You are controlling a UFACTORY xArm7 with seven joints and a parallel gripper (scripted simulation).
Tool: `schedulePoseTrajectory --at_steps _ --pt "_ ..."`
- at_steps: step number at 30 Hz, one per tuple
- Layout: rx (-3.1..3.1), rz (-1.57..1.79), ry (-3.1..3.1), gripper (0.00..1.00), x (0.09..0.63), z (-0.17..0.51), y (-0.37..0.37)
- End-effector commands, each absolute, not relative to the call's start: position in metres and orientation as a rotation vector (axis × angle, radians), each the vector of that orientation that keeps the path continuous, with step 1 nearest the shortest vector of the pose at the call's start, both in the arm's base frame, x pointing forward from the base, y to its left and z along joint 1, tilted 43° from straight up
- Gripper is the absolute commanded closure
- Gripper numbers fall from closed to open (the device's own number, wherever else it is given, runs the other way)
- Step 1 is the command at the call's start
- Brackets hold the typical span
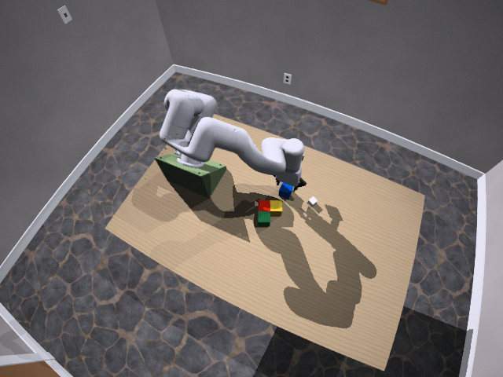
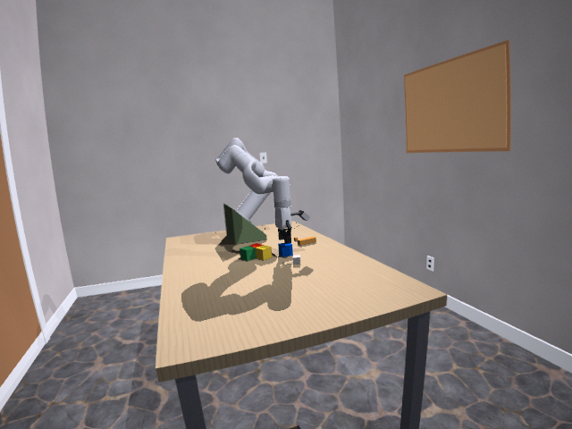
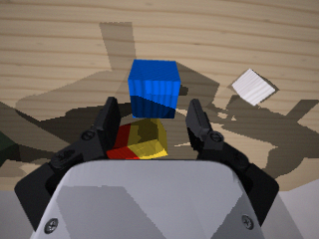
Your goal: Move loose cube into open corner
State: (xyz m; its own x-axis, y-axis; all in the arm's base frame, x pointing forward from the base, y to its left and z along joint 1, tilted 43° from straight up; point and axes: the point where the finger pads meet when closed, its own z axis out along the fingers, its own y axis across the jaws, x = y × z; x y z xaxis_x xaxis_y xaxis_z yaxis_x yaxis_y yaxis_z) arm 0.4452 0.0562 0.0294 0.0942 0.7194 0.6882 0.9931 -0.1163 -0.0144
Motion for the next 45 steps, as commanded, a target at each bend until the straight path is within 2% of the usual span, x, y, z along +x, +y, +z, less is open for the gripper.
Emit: schedulePoseTrajectory --at_steps 1,45 --pt "-1.896 -0.744 -1.674 0.16 0.447 0.027 0.058" --pt "-1.896 -0.744 -1.674 0.16 0.450 -0.008 0.091"
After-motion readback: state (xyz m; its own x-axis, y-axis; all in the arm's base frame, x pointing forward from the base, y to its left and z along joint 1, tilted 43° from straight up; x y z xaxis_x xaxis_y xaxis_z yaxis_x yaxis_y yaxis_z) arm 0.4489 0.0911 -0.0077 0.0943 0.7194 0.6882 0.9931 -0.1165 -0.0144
